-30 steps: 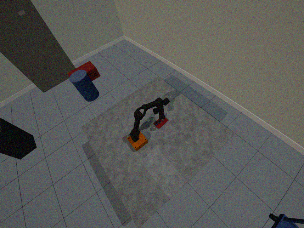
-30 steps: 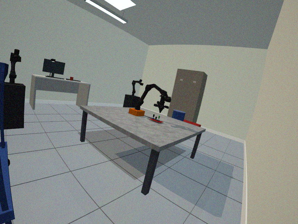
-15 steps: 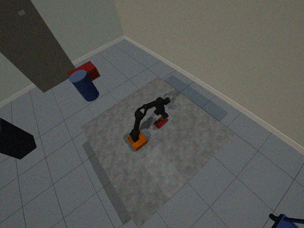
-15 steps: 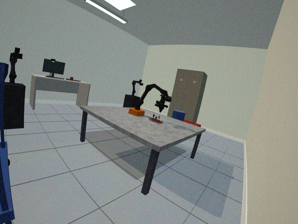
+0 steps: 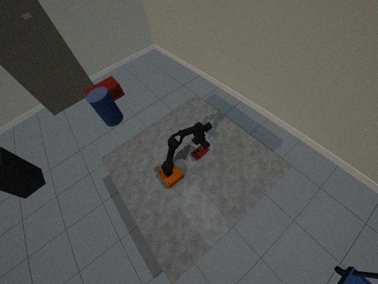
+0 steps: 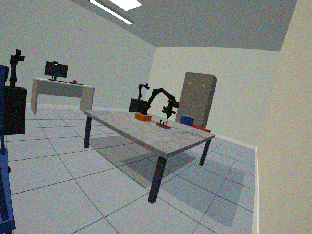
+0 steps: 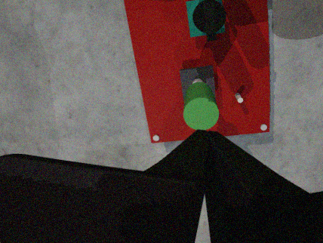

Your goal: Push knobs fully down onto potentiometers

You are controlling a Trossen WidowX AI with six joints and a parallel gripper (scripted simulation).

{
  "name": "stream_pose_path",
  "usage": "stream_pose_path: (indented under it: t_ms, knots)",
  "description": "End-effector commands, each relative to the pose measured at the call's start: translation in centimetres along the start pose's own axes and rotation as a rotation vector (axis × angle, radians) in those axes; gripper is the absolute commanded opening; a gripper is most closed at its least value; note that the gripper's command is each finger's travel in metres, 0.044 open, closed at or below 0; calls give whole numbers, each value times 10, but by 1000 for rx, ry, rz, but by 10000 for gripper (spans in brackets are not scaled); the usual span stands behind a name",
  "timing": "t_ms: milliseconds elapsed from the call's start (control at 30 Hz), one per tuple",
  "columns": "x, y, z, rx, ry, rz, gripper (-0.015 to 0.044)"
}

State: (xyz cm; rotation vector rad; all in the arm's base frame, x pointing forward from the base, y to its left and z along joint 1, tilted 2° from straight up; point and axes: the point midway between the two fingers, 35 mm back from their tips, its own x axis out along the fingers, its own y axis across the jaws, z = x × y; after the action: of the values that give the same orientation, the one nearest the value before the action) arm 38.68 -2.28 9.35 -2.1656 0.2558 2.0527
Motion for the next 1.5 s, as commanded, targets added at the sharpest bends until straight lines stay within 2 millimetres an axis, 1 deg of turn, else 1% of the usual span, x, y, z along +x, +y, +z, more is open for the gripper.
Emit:
stream_pose_path:
  t_ms: [0, 333, 633, 1467]
  knots:
    - [6, 1, 1, -4, -4, 4, 0]
    - [21, 1, 1, -4, -4, 4, 0]
    - [20, 1, 1, -4, -4, 4, 0]
    - [27, 1, 1, -4, -4, 4, 0]
